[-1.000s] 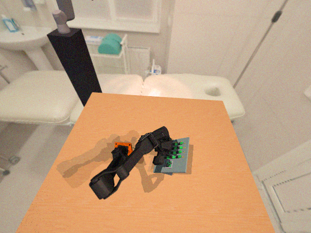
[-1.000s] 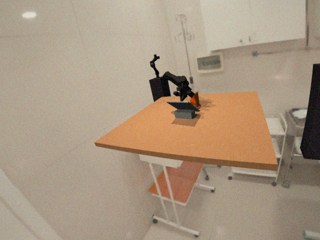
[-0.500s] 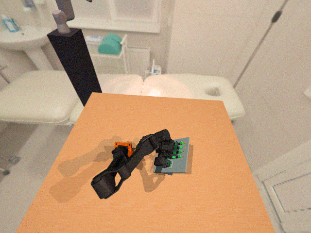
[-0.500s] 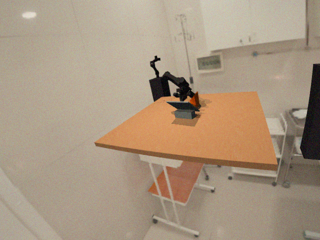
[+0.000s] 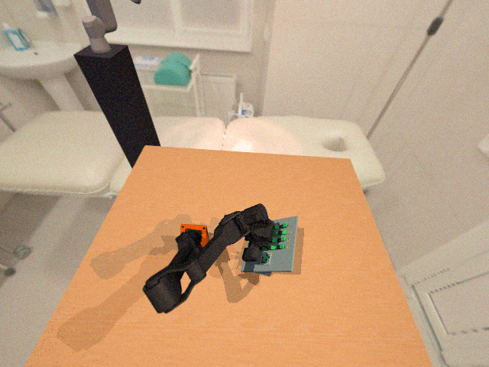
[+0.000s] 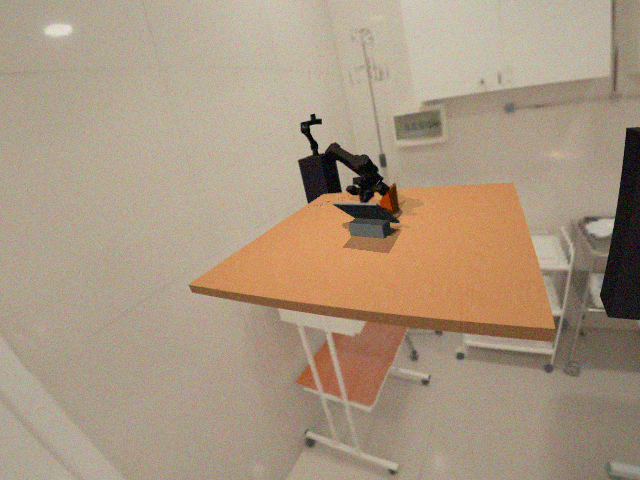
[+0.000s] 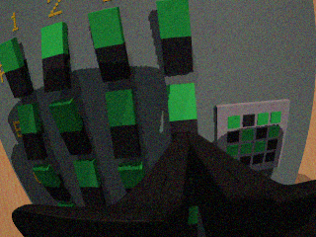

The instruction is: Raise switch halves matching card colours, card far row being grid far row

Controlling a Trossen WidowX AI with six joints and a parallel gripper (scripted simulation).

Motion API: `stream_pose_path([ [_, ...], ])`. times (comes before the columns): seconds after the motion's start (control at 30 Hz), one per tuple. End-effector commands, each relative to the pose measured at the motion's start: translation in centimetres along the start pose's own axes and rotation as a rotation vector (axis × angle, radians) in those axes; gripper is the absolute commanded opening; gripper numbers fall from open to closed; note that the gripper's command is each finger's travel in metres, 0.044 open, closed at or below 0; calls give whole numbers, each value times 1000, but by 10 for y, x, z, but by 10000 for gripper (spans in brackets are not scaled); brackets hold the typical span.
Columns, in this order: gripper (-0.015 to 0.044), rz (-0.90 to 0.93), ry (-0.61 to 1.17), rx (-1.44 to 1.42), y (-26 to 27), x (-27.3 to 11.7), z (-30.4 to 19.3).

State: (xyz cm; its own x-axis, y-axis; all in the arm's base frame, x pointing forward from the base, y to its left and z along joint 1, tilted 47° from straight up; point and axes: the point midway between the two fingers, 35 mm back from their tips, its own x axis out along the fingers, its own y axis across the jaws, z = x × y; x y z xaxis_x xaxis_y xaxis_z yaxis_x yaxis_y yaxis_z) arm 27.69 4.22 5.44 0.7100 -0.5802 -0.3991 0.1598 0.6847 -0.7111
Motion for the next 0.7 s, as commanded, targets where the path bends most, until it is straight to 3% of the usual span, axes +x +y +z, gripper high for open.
stream_pose_path([
  [0.0,0,3,1,-3,1,0,0],
  [0.67,0,3,1,-3,1,3,0],
])
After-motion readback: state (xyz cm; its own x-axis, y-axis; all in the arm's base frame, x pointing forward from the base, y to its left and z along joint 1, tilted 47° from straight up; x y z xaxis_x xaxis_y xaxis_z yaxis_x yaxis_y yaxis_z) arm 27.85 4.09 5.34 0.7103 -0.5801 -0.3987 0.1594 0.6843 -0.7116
